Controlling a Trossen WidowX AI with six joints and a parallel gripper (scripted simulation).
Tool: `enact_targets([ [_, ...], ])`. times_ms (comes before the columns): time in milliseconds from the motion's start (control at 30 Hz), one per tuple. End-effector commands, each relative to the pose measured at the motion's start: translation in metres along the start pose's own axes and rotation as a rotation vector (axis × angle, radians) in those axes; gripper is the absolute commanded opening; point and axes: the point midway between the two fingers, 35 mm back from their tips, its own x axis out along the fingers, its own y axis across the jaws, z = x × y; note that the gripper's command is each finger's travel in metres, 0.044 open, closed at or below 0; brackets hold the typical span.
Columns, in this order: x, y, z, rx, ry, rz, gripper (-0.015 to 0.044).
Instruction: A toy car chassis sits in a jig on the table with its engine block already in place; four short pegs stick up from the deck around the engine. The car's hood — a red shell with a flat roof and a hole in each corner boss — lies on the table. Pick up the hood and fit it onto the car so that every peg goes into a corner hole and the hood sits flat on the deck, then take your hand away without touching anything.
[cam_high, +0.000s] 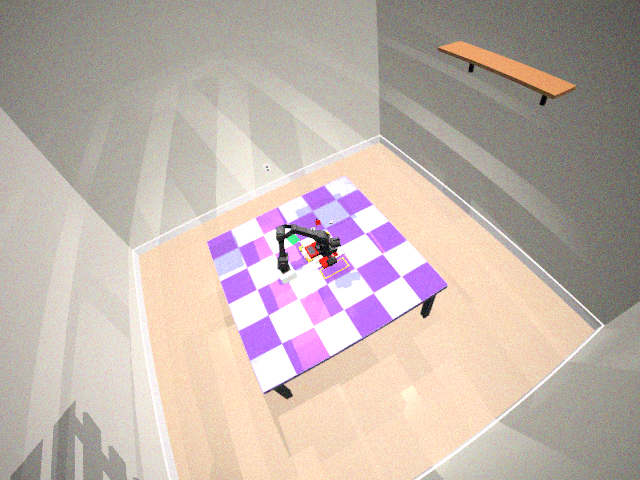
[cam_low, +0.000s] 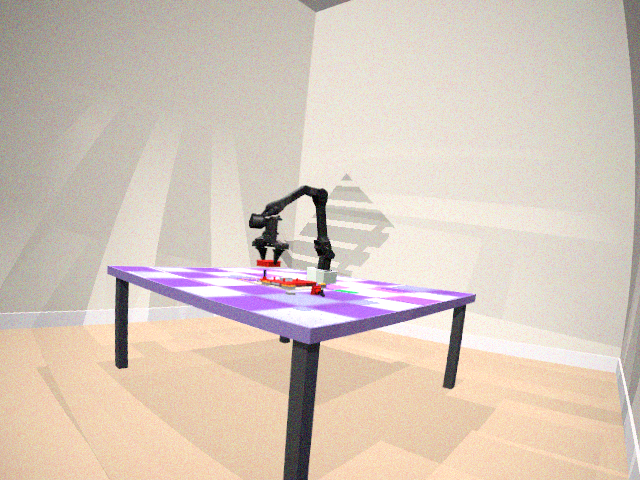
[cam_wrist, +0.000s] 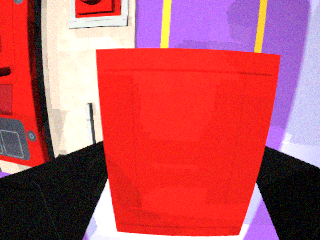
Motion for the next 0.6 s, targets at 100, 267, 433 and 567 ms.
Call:
enact_targets([
  [100,-0.019,-0.001,0.001,-0.004,-0.01,-0.006,0.0],
  [267,-0.027,-0.001,0.001,-0.004,-0.011,-0.006,0.0],
  [433,-0.024,0.002,0.002,0.001,-0.002,-0.001,0.0],
  [567,-0.025,0.012,0.011,0.005,-0.004,-0.001,0.0],
])
